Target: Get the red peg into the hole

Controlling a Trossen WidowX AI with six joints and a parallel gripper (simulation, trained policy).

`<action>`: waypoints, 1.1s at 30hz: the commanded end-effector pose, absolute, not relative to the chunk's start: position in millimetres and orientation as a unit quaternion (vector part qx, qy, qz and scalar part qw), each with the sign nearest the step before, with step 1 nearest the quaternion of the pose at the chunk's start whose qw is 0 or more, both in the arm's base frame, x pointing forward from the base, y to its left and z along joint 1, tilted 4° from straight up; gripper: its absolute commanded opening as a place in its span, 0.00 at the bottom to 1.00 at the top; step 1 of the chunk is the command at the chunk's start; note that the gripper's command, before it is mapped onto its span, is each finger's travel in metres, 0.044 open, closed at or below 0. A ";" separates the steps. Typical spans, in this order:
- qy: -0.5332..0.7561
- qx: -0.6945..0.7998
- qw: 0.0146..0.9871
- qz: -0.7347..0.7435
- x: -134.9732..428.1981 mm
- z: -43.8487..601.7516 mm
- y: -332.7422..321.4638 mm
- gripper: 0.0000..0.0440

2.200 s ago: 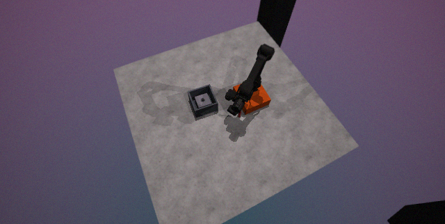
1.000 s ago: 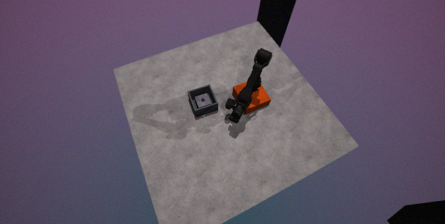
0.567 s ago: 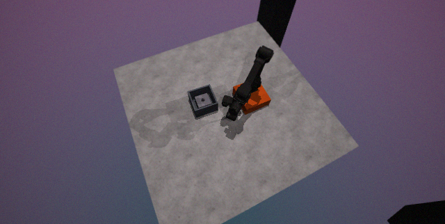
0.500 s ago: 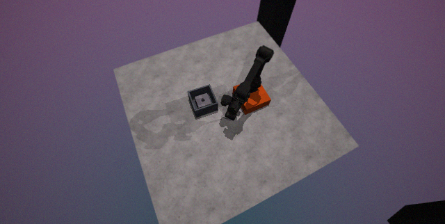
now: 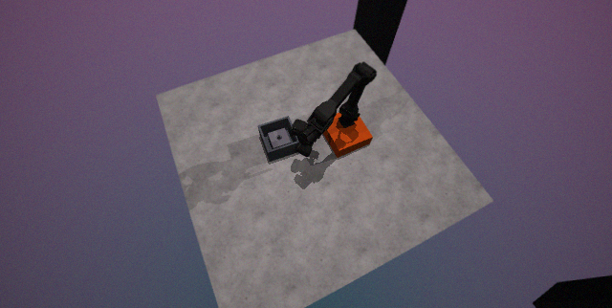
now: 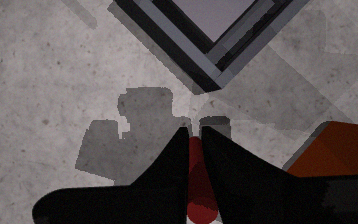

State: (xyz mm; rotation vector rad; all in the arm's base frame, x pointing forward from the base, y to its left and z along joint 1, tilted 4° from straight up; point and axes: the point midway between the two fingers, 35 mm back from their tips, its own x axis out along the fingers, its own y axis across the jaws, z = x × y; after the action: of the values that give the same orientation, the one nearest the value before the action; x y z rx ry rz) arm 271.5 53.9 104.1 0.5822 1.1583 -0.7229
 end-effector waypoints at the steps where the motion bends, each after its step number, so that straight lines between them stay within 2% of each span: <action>1: 0.525 0.265 0.733 -0.340 278.4 107.3 40.4 0.00; 17: 0.506 0.295 0.714 -0.384 311.4 113.1 -25.5 0.00; 33: 0.503 0.327 0.685 -0.413 339.4 88.9 -81.6 0.01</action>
State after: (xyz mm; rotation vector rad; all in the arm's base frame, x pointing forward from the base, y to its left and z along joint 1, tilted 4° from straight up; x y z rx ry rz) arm 336.5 -76.8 94.9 0.7260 1.1136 -0.9251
